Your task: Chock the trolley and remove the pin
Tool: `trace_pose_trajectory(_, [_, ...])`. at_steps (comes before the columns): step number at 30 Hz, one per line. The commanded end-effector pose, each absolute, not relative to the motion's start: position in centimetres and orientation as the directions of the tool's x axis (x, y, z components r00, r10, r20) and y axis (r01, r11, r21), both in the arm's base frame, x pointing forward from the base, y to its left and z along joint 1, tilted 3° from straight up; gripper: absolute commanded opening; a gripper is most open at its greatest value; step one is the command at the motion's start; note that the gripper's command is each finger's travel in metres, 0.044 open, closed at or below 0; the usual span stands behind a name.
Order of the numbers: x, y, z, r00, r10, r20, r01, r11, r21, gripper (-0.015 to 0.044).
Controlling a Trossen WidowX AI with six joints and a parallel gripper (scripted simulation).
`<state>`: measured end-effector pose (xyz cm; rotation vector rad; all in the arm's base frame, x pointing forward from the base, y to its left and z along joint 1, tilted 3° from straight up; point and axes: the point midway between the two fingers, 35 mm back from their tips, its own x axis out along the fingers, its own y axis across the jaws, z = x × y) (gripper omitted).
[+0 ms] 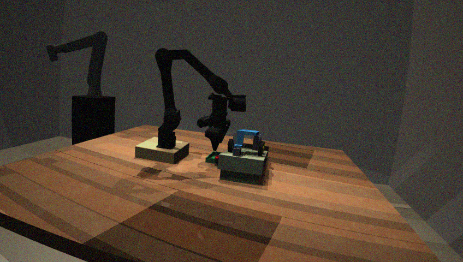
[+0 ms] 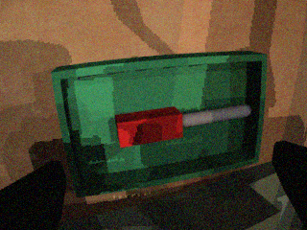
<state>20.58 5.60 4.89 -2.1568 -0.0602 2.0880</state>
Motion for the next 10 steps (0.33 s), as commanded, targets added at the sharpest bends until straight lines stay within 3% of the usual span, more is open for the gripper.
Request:
trace_pose_trajectory(1, [20.6,5.7,6.1,0.041,0.130,-0.991,-0.068,-0.989,-0.132,0.0440])
trace_pose_trajectory(10, [20.6,5.9,9.1,0.042,0.130,-0.991,-0.068,-0.989,-0.133,0.0440])
